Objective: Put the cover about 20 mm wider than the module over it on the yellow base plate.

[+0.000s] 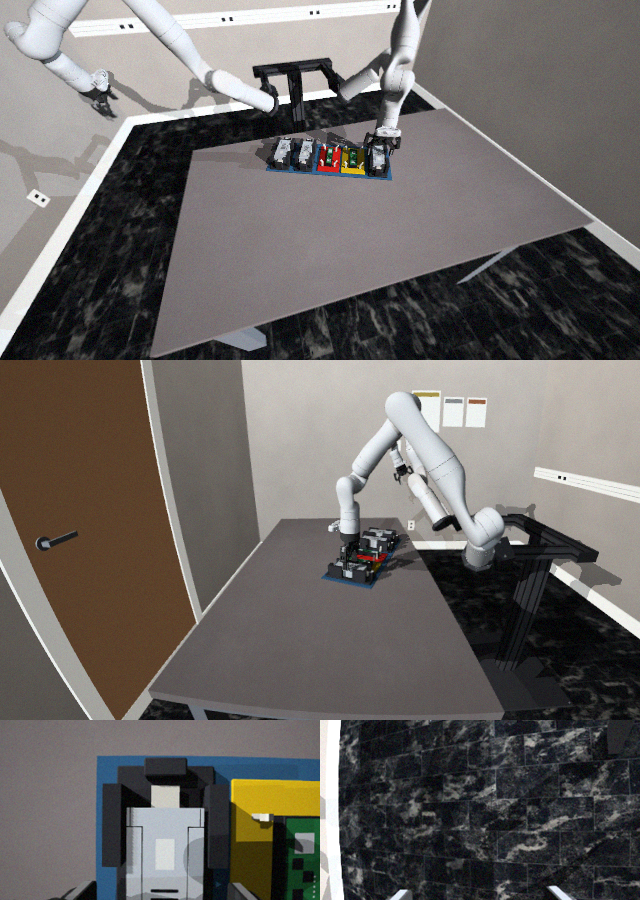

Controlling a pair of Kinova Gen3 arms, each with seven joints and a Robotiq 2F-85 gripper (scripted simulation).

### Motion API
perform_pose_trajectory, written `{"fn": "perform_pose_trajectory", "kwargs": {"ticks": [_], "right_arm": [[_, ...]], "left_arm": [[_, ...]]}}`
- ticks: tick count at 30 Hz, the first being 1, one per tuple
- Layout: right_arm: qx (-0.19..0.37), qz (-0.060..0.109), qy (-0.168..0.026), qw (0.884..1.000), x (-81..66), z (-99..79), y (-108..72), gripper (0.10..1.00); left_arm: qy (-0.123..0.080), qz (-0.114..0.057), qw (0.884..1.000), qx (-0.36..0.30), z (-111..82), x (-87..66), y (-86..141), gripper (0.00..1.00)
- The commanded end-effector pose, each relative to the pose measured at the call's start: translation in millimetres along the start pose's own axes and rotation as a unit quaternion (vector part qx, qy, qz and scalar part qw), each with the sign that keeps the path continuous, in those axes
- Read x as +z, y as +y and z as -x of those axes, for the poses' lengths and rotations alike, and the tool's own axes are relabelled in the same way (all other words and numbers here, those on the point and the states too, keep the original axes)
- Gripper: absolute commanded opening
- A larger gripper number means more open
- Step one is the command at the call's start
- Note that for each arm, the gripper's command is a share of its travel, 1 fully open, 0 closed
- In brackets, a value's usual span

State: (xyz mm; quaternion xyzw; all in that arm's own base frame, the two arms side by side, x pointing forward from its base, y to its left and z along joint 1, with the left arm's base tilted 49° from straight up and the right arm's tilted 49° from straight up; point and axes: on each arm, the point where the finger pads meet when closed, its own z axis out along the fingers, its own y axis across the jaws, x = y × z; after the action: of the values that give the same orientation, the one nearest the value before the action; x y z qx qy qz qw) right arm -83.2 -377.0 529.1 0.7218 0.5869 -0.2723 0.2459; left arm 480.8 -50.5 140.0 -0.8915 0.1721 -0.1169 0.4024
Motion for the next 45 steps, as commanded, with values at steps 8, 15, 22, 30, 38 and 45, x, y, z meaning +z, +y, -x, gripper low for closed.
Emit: {"fn": "perform_pose_trajectory", "kwargs": {"ticks": [8, 15, 22, 30, 38, 45], "right_arm": [[0.000, 0.000, -0.001, 1.000, -0.4, 0.3, -0.4, 0.999], [0.000, 0.000, -0.001, 1.000, -0.4, 0.3, -0.4, 0.999], [0.000, 0.000, -0.001, 1.000, -0.4, 0.3, -0.4, 0.999], [0.000, 0.000, -0.001, 1.000, -0.4, 0.3, -0.4, 0.999], [0.000, 0.000, -0.001, 1.000, -0.4, 0.3, -0.4, 0.999], [0.000, 0.000, -0.001, 1.000, -0.4, 0.3, -0.4, 0.999]], "left_arm": [[-0.001, 0.002, 1.000, 0.000, 3.3, 2.9, 3.8, 0.999], [0.001, 0.000, 1.000, 0.001, 1.2, 3.3, 1.6, 0.999], [0.000, 0.001, 1.000, 0.000, 1.4, 10.1, 2.0, 0.999], [-0.001, 0.002, 1.000, 0.000, 1.4, 11.1, 2.1, 0.999], [0.000, 0.001, 1.000, 0.000, 1.1, 10.7, 1.7, 0.999], [-0.001, 0.002, 1.000, 0.000, 1.4, 11.1, 2.1, 0.999]]}}
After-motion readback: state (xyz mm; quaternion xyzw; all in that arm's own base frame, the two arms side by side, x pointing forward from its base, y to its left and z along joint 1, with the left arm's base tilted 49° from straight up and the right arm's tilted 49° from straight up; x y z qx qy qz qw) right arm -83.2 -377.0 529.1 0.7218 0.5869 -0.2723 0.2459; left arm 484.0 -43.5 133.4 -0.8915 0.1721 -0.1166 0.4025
